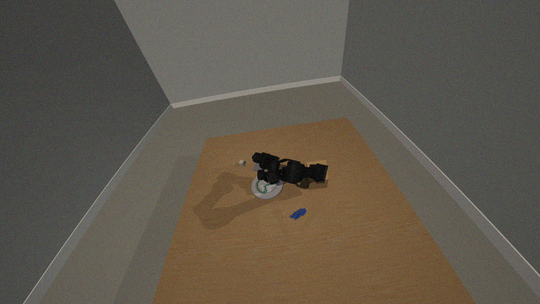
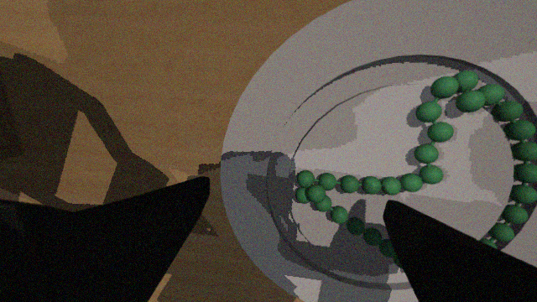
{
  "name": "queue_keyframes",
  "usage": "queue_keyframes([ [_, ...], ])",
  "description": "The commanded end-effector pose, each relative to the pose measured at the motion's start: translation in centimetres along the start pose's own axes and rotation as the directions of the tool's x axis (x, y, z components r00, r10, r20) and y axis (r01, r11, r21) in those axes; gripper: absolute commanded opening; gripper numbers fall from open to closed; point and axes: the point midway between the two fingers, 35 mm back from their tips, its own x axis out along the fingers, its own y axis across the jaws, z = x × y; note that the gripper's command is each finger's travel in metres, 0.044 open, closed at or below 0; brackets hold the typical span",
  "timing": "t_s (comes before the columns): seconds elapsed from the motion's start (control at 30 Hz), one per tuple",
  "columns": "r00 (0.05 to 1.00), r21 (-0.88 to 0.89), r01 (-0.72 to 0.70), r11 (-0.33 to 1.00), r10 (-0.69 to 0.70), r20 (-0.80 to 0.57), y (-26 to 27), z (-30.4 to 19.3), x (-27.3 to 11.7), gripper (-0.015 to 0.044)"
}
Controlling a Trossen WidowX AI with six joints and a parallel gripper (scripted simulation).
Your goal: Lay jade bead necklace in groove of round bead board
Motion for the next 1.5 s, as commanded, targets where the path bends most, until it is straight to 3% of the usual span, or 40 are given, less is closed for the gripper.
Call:
queue_keyframes([
  [0.0,1.0,-0.001,0.0,1.0,0.0,0.0,0.0,0.0,0.0,0.044],
  [0.8,1.0,-0.011,0.006,1.0,-0.006,-0.006,0.0,0.0,-0.8,0.044],
  [0.87,1.0,0.054,0.006,0.999,-0.006,-0.006,-0.3,-0.1,-0.9,0.0387],
  [0.97,1.0,0.326,0.008,0.945,-0.007,-0.006,-1.4,-0.7,-1.1,0.0309],
  [1.07,1.0,0.589,0.01,0.808,-0.007,-0.007,-2.6,-1.3,-1.3,0.023],
  [1.2,1.0,0.855,0.01,0.518,-0.008,-0.007,-4.1,-2.2,-1.6,0.0125],
  [1.33,1.0,0.989,0.009,0.148,-0.009,-0.008,-5.5,-3.0,-1.9,0.012],
  [1.47,1.0,0.969,0.006,-0.245,-0.009,-0.008,-6.9,-3.9,-2.1,0.012],
])
